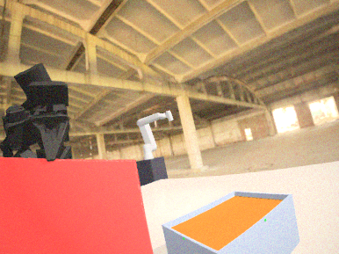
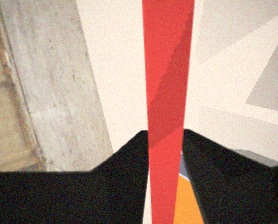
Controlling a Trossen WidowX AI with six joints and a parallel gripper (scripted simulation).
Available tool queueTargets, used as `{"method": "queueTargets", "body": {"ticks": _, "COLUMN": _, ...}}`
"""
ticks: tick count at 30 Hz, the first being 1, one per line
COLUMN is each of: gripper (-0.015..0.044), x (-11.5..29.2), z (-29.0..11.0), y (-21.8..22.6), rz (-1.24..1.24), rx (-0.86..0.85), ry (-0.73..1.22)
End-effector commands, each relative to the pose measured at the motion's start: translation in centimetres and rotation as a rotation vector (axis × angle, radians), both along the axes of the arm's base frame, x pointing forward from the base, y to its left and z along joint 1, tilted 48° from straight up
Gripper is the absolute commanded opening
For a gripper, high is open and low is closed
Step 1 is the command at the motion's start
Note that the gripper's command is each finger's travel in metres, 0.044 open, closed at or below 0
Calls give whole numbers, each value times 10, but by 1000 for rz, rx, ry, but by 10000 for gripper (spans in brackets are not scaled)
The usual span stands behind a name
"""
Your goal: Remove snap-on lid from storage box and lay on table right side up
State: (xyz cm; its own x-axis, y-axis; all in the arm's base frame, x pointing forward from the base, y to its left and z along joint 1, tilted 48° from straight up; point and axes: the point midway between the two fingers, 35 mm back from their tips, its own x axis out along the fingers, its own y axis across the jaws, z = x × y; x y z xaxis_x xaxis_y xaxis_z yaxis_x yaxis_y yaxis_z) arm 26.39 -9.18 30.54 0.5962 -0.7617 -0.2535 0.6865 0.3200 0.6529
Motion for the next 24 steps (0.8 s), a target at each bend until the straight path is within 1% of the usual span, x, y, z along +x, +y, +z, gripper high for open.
{"method": "queueTargets", "body": {"ticks": 1, "gripper": 0, "x": -2, "z": 1, "y": -2, "rz": 8, "rx": 1, "ry": -13}}
{"method": "queueTargets", "body": {"ticks": 24, "gripper": 0, "x": -4, "z": -11, "y": -16, "rz": 8, "rx": 1, "ry": -14}}
